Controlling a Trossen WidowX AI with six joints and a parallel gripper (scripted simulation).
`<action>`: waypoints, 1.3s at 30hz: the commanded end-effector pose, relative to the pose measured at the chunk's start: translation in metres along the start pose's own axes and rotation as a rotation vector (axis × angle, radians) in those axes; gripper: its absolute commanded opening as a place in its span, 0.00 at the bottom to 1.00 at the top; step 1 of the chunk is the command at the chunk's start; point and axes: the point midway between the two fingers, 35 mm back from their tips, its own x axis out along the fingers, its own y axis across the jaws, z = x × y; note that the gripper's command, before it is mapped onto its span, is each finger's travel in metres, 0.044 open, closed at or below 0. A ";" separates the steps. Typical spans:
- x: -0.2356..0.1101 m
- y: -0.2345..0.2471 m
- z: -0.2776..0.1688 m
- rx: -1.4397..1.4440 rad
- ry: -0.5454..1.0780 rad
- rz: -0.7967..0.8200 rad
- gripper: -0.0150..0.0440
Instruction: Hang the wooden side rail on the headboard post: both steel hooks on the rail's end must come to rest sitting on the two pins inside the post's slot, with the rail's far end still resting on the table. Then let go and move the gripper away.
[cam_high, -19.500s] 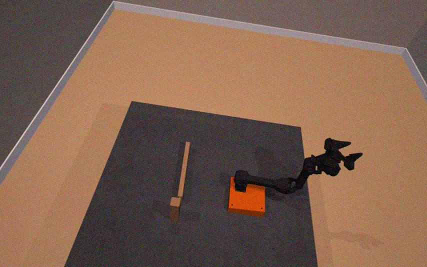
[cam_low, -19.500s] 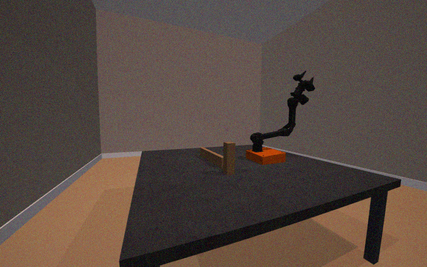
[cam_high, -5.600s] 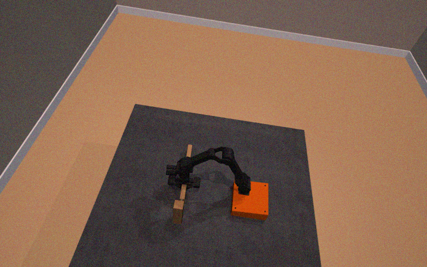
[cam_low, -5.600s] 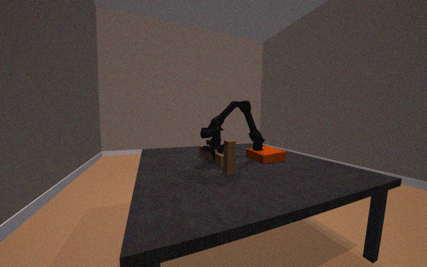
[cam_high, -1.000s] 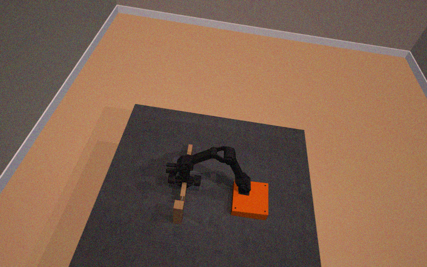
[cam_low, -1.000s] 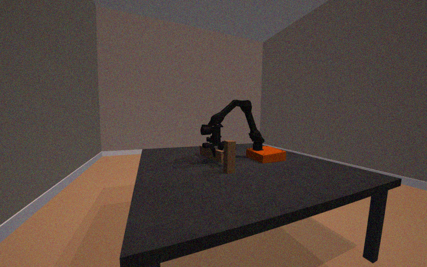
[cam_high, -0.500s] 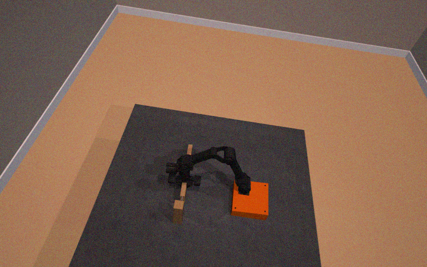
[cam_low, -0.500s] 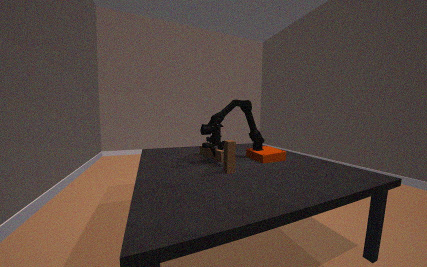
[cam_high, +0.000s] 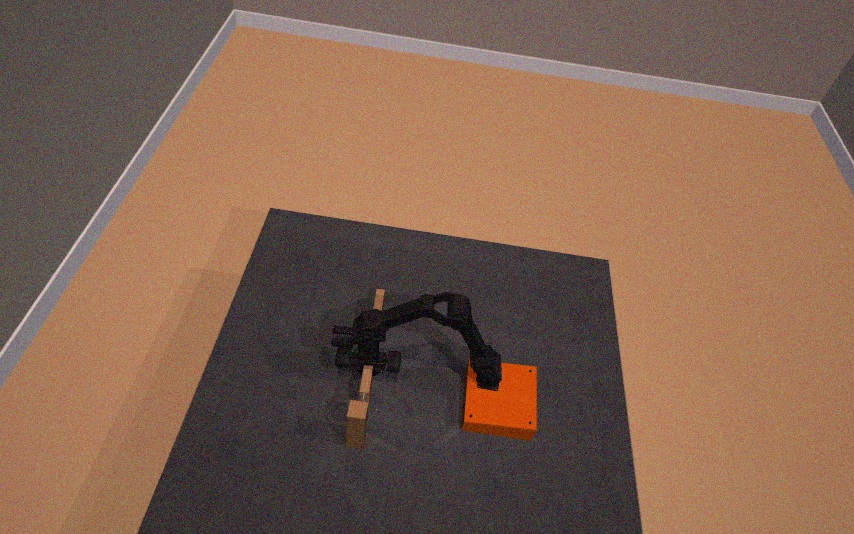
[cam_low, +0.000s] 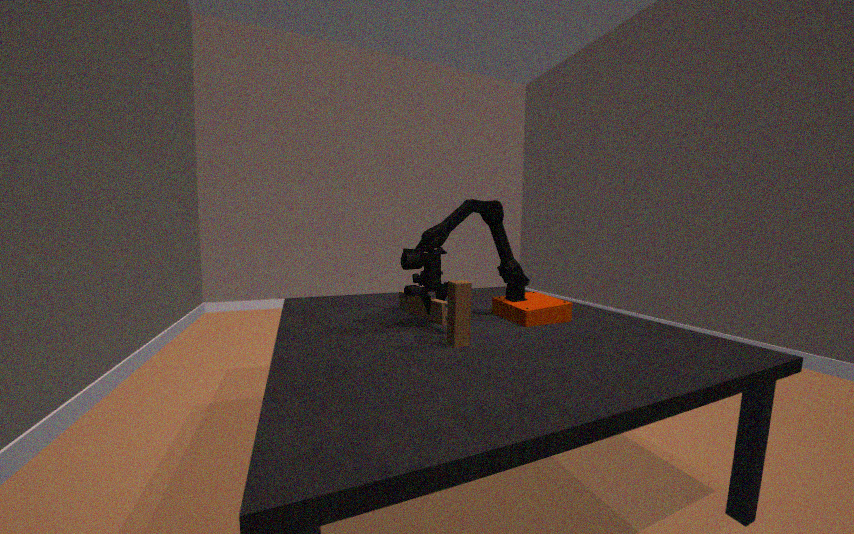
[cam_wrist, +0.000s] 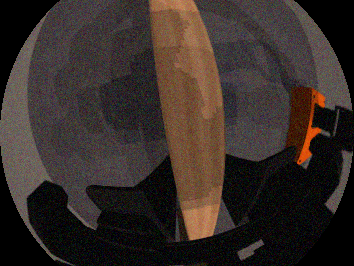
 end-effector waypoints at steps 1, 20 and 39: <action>-0.005 0.006 0.000 -0.001 -0.003 0.023 0.25; -0.004 0.008 -0.002 -0.001 -0.003 0.023 0.25; -0.005 0.010 -0.004 -0.001 -0.003 0.023 0.25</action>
